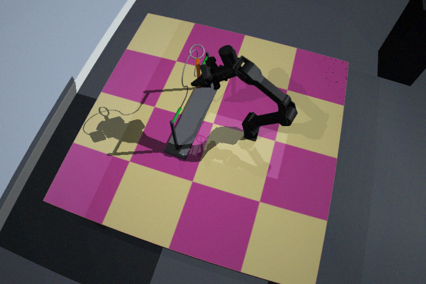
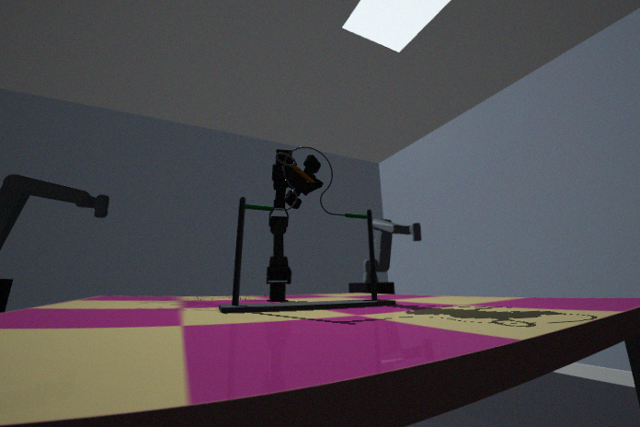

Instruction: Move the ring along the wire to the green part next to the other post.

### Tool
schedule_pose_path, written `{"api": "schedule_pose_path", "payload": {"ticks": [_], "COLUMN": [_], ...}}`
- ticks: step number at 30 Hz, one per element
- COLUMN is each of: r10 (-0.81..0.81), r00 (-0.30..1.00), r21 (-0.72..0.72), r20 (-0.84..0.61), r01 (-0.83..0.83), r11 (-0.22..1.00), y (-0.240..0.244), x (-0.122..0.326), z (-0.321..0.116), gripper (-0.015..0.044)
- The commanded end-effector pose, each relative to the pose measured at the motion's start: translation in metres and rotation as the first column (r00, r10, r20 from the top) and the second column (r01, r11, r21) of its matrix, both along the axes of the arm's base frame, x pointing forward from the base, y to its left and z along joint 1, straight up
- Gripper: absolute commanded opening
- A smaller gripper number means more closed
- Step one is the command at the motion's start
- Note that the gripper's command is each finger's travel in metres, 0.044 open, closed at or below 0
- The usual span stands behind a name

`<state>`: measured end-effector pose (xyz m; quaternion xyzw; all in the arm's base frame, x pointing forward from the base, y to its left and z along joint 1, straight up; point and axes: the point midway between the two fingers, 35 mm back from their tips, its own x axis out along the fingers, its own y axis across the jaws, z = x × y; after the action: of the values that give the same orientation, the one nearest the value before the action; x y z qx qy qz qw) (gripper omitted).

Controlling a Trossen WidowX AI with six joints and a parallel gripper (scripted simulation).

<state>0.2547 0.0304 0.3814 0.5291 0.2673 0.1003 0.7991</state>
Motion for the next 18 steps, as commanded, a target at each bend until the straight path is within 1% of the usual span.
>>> {"api": "schedule_pose_path", "payload": {"ticks": [1,18], "r10": [0.0,-0.007], "r00": [1.0,1.0], "r21": [-0.056,-0.275], "r20": [0.002,-0.011], "r01": [0.0,0.004], "r11": [0.998,0.961], "y": [-0.001,-0.0056], "x": [0.0003,0.0001], "z": [-0.0001,-0.0082], "gripper": [-0.015,-0.015]}}
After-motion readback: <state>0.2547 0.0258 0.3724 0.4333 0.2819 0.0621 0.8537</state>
